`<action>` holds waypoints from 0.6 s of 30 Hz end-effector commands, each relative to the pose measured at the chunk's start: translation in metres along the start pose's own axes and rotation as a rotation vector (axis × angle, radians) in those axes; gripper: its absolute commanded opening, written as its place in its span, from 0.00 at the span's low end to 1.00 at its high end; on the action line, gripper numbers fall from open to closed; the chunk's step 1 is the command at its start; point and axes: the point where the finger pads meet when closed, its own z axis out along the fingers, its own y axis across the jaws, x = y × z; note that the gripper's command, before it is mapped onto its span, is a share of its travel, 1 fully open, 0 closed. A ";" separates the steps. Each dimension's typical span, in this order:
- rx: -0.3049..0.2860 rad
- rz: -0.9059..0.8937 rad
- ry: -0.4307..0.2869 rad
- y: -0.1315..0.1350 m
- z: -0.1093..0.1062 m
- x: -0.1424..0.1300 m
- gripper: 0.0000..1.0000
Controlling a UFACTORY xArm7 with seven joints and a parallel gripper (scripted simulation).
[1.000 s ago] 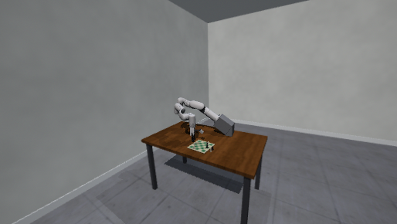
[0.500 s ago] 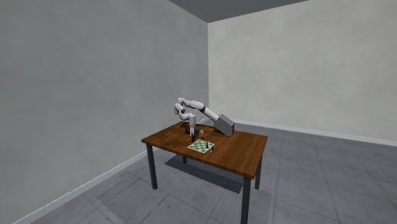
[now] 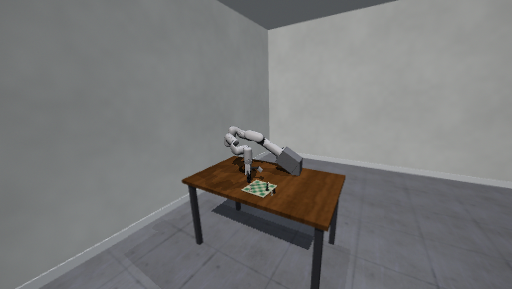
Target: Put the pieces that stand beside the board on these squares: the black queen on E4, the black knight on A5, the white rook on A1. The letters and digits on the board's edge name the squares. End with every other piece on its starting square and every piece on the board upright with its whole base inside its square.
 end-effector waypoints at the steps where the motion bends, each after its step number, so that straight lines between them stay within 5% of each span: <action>1: -0.004 -0.001 -0.001 0.001 -0.002 0.000 0.42; 2: -0.004 -0.001 -0.001 0.001 -0.002 0.000 0.00; 18: -0.004 -0.001 -0.001 0.001 -0.002 0.000 0.00</action>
